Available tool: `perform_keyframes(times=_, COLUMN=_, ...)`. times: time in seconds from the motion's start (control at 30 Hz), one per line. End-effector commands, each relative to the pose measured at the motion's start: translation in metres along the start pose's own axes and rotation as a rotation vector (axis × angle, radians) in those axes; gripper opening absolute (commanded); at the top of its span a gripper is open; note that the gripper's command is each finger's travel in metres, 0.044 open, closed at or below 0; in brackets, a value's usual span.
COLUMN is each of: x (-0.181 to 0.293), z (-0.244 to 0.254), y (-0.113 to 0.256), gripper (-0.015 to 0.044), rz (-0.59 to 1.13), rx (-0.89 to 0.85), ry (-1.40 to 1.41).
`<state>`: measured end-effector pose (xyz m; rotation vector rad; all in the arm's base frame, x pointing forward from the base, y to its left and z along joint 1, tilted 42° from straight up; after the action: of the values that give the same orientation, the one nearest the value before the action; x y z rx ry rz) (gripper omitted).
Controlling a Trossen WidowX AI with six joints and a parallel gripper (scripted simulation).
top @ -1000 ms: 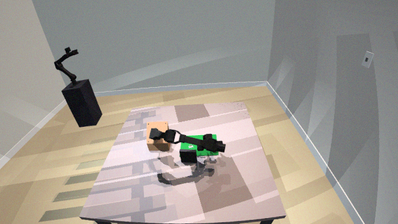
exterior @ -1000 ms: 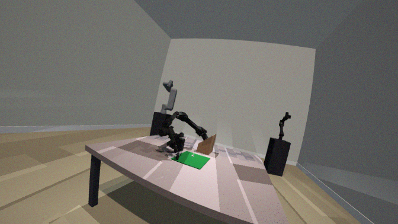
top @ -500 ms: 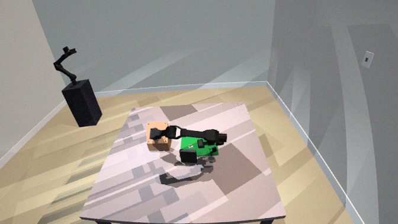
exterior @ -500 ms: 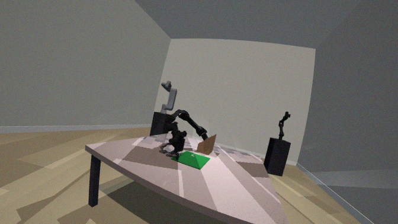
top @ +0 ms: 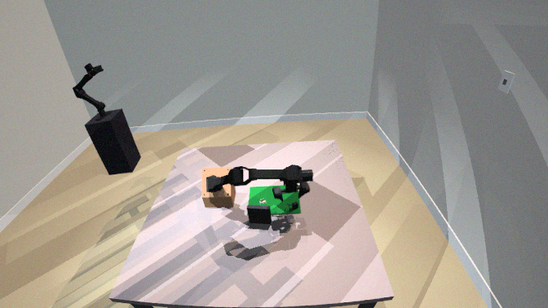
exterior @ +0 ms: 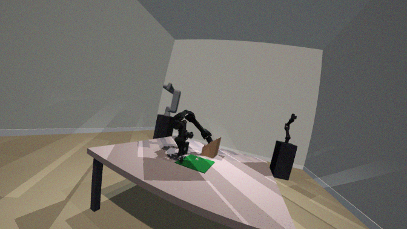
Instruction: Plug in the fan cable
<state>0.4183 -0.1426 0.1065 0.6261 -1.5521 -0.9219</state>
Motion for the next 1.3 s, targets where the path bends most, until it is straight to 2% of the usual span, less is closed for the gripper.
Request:
perform_keyframes(times=0.0, x=-0.001, z=-0.003, y=0.009, gripper=0.044, rz=0.07, rx=0.017, ry=0.01)
perform_keyframes(times=0.13, x=-0.001, z=-0.005, y=0.018, gripper=0.044, rz=0.136, rx=0.036, ry=0.025)
perform_keyframes(times=0.17, x=0.0, z=-0.003, y=0.012, gripper=0.044, rz=0.092, rx=0.024, ry=0.021)
perform_keyframes(times=0.33, x=-0.002, z=-0.004, y=0.015, gripper=0.044, rz=0.091, rx=0.027, ry=-0.038)
perform_keyframes(times=0.8, x=-0.048, z=-0.025, y=0.053, gripper=0.044, rz=0.061, rx=0.098, ry=-1.202)
perform_keyframes(times=1.27, x=-0.048, z=-0.027, y=0.048, gripper=0.044, rz=0.062, rx=0.101, ry=-1.218)
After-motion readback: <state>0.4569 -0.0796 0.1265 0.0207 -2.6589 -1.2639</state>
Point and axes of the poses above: the point midway between the two fingers, 35 mm back from their tips, its own y axis back along the fingers, its own z axis across the jaws, x = y × z, the point moved 1 cm from there along y, back along the fingers, and after that the axes turned 14 degrees about -y, right-handed, at the moved point
